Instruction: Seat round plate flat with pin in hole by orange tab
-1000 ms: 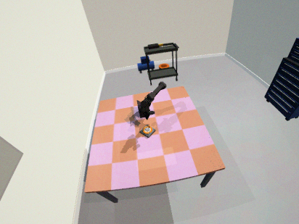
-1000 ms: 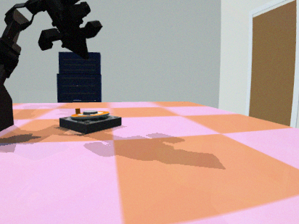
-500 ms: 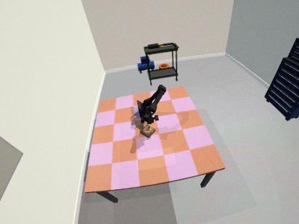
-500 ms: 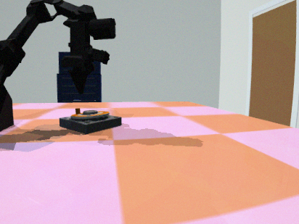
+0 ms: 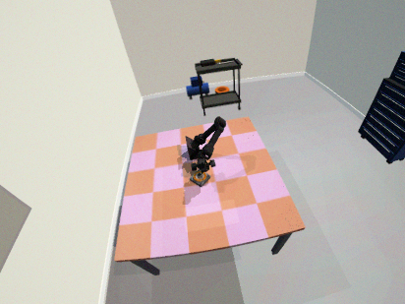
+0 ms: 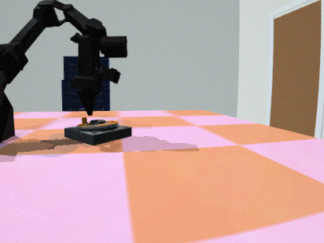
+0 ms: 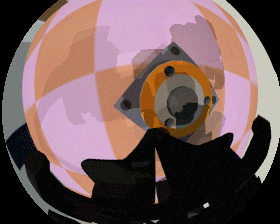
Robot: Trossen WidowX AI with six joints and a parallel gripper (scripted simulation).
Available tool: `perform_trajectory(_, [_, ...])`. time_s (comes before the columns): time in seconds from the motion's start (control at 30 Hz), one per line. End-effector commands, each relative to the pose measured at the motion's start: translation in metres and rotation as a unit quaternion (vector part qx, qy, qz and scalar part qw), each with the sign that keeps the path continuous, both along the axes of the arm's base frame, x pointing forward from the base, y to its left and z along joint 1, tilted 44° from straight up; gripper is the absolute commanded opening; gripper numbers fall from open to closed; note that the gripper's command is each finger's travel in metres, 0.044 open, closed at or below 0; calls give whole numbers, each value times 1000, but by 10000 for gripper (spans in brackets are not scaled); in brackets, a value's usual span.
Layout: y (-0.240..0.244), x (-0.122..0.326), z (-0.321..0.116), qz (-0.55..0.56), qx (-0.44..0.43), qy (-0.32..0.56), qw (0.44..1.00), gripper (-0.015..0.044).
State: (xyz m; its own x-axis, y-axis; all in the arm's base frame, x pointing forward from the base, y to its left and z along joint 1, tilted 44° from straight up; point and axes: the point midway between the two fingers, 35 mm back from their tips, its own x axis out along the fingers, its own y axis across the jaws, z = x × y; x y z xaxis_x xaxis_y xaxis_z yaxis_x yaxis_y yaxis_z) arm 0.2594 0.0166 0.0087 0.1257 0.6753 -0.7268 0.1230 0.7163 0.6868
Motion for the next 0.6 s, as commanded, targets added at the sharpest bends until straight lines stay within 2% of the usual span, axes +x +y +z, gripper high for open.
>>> perform_trajectory(0.0, [8, -3, -8, -2, 5, 6, 1000, 0])
perform_trajectory(0.57, [2, -21, -17, -2, 5, 7, 1000, 0])
